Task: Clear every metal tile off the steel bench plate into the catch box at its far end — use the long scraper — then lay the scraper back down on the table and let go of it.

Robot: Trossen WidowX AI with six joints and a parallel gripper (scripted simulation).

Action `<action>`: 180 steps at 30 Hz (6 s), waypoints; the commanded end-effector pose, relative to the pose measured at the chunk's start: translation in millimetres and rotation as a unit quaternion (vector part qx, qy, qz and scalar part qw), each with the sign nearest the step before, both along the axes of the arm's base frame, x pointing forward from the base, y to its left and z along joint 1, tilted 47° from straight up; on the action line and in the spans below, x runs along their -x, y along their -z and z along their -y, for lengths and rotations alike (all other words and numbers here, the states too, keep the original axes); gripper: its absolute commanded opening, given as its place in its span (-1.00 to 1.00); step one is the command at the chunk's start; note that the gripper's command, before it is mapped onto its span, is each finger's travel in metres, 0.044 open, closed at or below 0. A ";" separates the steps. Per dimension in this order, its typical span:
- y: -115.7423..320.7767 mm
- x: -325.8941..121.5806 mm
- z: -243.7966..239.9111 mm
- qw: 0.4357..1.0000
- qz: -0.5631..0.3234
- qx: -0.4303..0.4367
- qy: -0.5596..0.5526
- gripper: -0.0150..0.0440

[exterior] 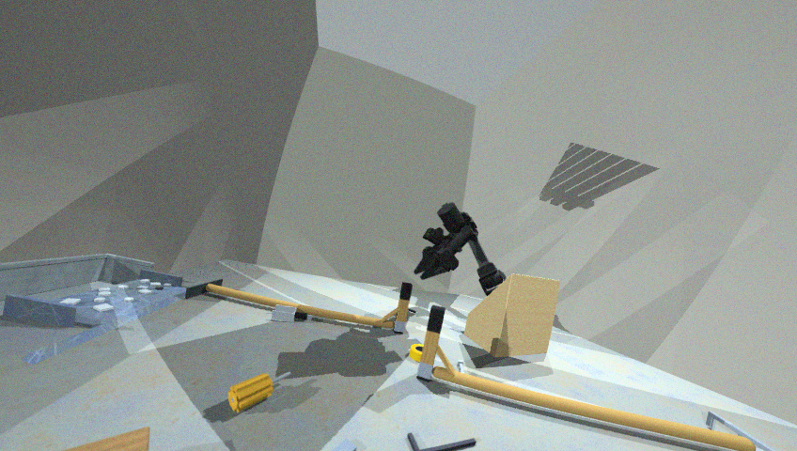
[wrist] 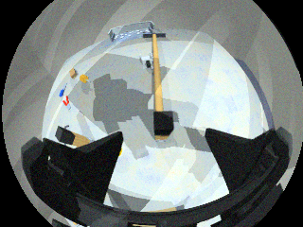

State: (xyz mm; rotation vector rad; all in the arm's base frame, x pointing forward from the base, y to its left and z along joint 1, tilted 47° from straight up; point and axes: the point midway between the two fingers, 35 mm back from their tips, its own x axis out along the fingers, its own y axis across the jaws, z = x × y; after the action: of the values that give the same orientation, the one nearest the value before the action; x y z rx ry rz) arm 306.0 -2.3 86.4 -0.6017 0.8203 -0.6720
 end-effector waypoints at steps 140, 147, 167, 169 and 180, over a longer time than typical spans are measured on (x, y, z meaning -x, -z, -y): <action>80.5 -43.0 37.2 0.997 -0.056 -0.011 -0.055 -0.49; 73.8 -41.1 43.4 0.997 -0.058 -0.011 -0.056 -0.49; 74.9 -3.1 34.1 0.996 -0.060 -0.012 -0.057 -0.49; 75.2 1.5 33.2 0.996 -0.061 -0.012 -0.057 -0.49; 77.0 27.0 30.0 0.996 -0.061 -0.010 -0.058 -0.49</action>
State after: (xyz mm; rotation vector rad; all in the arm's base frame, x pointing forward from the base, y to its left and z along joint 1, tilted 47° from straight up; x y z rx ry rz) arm 286.4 -34.5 9.0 -0.6719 0.9039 -0.5254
